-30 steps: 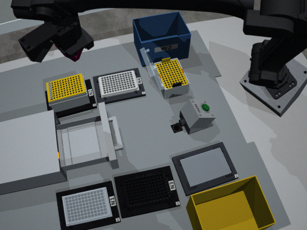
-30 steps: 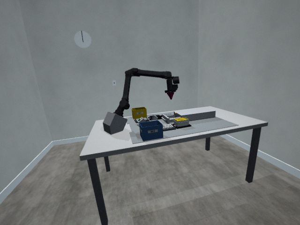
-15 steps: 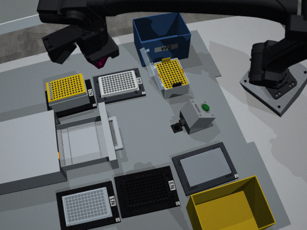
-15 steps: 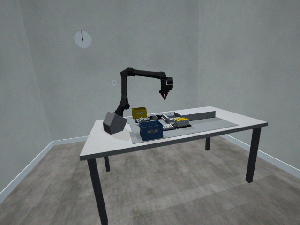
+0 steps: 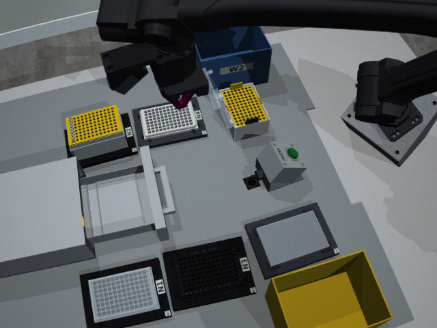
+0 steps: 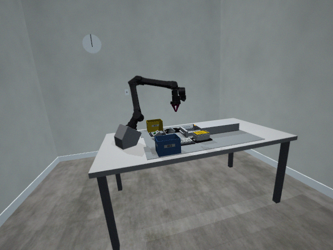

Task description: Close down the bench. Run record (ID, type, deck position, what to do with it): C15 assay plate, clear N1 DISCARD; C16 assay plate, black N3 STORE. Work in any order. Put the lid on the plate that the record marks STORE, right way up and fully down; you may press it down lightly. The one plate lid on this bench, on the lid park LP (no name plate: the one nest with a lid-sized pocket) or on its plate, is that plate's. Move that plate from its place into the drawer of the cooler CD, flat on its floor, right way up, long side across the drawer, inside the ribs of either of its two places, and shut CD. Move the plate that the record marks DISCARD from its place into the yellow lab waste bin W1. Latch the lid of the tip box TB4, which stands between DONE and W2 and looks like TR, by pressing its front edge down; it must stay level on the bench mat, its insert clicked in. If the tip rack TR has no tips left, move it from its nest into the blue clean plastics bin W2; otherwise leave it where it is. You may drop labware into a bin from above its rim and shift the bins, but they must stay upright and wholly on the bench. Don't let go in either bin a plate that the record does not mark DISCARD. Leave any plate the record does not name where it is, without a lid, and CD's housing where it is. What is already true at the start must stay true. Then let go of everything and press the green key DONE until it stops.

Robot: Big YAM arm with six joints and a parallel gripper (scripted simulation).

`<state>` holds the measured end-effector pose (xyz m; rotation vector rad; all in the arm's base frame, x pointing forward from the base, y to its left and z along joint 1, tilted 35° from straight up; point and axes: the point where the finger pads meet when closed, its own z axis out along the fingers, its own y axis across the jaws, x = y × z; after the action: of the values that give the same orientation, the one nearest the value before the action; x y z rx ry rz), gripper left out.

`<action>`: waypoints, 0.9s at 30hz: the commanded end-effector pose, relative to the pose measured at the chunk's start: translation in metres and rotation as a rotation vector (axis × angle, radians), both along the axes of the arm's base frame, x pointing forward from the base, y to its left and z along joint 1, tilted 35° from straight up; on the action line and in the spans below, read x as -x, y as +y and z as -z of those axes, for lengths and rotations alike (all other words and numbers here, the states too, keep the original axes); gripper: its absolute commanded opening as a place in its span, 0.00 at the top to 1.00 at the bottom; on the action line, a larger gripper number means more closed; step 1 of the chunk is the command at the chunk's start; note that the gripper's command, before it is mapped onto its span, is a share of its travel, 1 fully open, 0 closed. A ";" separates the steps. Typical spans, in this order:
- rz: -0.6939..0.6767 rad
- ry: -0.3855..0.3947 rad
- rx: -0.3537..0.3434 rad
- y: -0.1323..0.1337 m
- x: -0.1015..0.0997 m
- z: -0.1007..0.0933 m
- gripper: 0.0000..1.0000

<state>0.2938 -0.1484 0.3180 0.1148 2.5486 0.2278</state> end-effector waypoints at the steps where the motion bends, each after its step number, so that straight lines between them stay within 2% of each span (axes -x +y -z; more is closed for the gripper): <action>1: 0.027 -0.018 -0.006 0.008 0.004 -0.006 1.00; 4: 0.105 0.001 -0.086 0.012 0.016 0.001 1.00; 12: 0.080 -0.010 -0.072 0.035 0.026 0.014 1.00; 14: 0.093 -0.010 -0.073 0.032 0.027 0.014 1.00; 15: 0.083 -0.017 -0.064 0.029 0.023 0.006 1.00; 25: 0.083 -0.017 -0.064 0.029 0.023 0.006 1.00; 26: 0.062 -0.002 -0.060 0.022 0.023 0.023 1.00; 27: 0.062 -0.002 -0.061 0.018 0.023 0.025 1.00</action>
<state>0.2684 -0.1170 0.2975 0.2289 2.5369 0.2996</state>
